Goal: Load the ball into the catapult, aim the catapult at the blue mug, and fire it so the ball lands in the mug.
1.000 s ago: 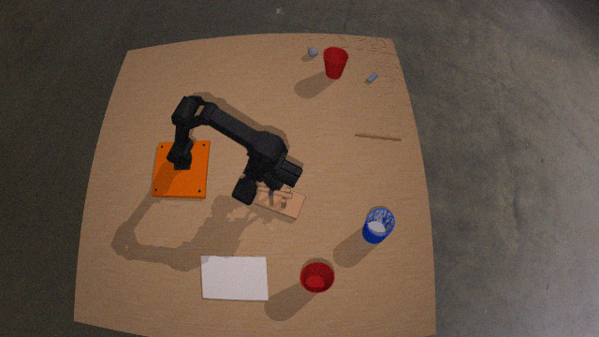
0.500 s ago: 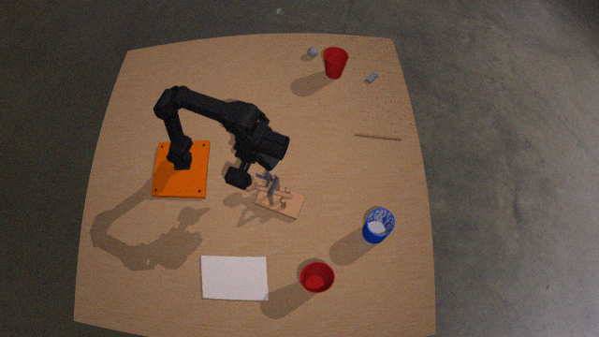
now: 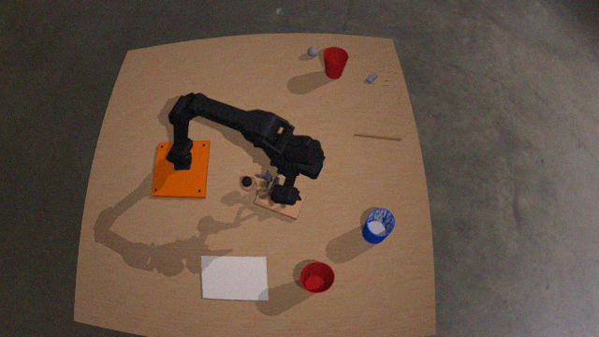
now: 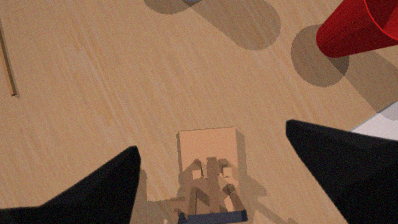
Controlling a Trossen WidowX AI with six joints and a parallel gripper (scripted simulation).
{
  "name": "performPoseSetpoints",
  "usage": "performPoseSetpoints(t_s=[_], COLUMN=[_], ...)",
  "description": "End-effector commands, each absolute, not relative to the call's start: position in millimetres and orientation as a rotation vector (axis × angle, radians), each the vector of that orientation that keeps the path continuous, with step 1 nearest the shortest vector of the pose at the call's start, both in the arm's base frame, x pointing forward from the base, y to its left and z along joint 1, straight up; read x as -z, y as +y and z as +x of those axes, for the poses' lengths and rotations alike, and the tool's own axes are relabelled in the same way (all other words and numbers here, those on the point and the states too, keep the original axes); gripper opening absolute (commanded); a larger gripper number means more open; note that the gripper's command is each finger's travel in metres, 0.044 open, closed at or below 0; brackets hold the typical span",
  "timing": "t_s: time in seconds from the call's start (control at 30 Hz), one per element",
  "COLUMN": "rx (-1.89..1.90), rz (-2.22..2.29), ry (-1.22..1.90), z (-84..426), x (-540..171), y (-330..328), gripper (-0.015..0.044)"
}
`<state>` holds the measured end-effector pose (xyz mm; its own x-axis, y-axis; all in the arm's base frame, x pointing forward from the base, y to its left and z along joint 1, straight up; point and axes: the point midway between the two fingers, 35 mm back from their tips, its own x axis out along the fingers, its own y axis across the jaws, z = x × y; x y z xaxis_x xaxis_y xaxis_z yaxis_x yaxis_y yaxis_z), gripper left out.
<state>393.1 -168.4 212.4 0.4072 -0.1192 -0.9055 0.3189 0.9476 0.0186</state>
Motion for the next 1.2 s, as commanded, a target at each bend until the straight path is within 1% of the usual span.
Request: performPoseSetpoints(t_s=[0.0, 0.3, 0.43, 1.13, 1.17], rx=[0.27, 0.262, 0.273, 0.26, 0.26], rz=[0.149, 0.033, 0.016, 0.012, 0.012], ry=[0.977, 0.687, 0.641, 0.642, 0.642], z=[430, 497, 497, 500, 500], x=[-232, -275, -282, -282, -282], y=[-186, -219, -227, -221, -221], gripper=[0.044, 0.044, 0.044, 0.044, 0.0414])
